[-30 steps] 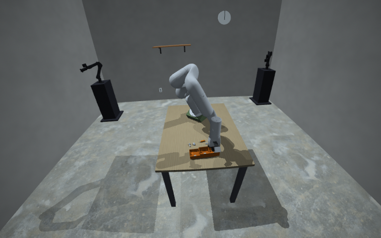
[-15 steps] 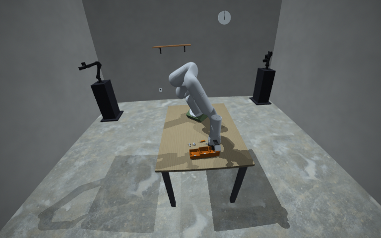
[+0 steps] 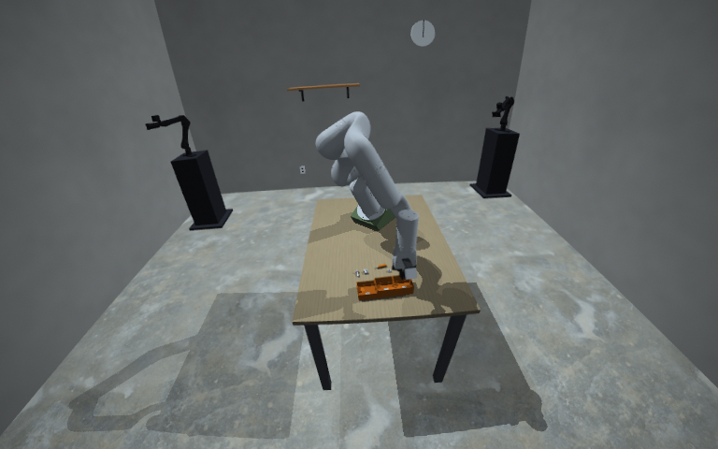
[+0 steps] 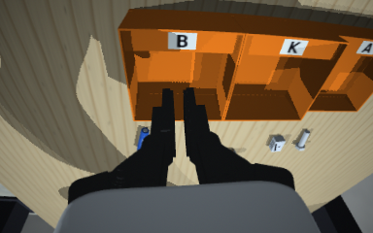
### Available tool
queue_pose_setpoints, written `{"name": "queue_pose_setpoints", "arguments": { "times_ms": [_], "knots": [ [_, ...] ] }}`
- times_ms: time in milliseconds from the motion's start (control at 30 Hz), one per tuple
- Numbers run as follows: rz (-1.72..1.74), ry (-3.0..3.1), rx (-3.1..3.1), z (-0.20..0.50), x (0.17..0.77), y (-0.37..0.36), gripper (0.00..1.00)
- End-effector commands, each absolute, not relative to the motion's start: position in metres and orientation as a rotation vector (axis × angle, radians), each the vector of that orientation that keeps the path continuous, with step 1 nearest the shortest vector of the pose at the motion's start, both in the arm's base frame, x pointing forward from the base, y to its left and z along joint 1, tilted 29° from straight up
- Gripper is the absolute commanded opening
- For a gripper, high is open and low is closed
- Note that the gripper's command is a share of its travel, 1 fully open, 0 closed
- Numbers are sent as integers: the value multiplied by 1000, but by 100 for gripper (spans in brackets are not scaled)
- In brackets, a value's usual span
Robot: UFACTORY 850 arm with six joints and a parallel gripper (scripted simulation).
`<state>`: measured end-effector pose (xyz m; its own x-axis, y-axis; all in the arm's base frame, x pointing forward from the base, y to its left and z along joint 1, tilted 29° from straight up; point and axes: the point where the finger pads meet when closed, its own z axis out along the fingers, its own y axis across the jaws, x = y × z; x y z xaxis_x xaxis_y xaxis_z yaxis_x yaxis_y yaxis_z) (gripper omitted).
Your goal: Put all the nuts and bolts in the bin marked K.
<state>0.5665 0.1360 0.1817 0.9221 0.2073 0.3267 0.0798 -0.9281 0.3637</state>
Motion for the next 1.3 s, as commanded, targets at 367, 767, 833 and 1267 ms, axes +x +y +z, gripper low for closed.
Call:
{"name": "queue_pose_setpoints", "arguments": {
  "times_ms": [367,767,833,1267],
  "knots": [
    [517,211,2734,244,540,158,7],
    [517,211,2735,302,515,179,7],
    [517,211,2735,302,515,179,7],
    [410,700,2605,250,493,144,30]
  ]
}}
